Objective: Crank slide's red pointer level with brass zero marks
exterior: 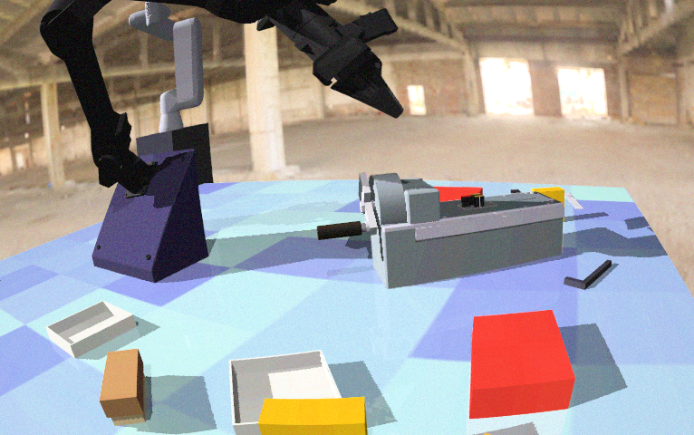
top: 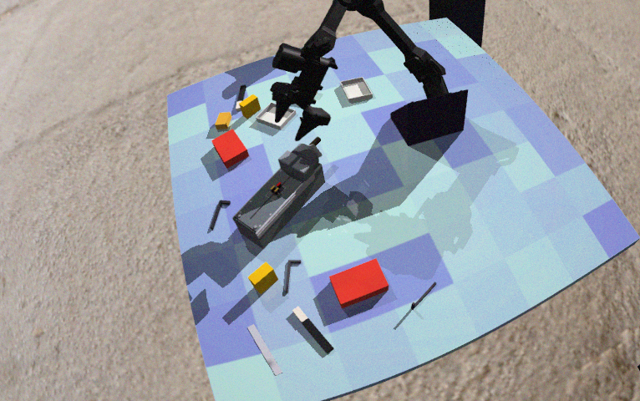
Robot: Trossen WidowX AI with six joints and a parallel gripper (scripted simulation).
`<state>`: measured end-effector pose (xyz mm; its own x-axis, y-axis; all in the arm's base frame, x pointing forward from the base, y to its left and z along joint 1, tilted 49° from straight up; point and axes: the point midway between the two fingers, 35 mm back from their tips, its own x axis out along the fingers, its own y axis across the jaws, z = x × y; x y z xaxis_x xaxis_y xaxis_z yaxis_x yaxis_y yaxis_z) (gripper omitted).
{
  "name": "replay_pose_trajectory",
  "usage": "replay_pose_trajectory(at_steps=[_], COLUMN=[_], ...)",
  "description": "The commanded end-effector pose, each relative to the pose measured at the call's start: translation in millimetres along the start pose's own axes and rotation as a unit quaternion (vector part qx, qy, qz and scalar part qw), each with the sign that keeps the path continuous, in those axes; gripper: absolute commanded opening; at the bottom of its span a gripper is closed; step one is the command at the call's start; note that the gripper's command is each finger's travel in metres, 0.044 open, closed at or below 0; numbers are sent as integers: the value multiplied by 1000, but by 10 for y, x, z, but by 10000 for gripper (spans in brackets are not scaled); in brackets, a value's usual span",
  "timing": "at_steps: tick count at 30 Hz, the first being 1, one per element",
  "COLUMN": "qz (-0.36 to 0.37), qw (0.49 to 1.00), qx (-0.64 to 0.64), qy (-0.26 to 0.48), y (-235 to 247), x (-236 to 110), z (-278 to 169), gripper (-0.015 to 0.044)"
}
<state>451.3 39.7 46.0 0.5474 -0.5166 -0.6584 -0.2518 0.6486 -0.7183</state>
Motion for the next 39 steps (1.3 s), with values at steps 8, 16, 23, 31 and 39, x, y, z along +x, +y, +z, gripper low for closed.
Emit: replay_pose_trajectory(at_steps=[8,16,23,31,39], qz=[68,89,90,89,88], qw=[995,990,990,990,990], qx=[-71,-97,-97,-98,-99], qy=[-36,-56,-56,-56,-56], y=[-201,-250,-251,-254,-255], x=[-246,-352,-119,247,365], z=[-385,-535,-684,-999,-1118], gripper=[440,440,440,440,440])
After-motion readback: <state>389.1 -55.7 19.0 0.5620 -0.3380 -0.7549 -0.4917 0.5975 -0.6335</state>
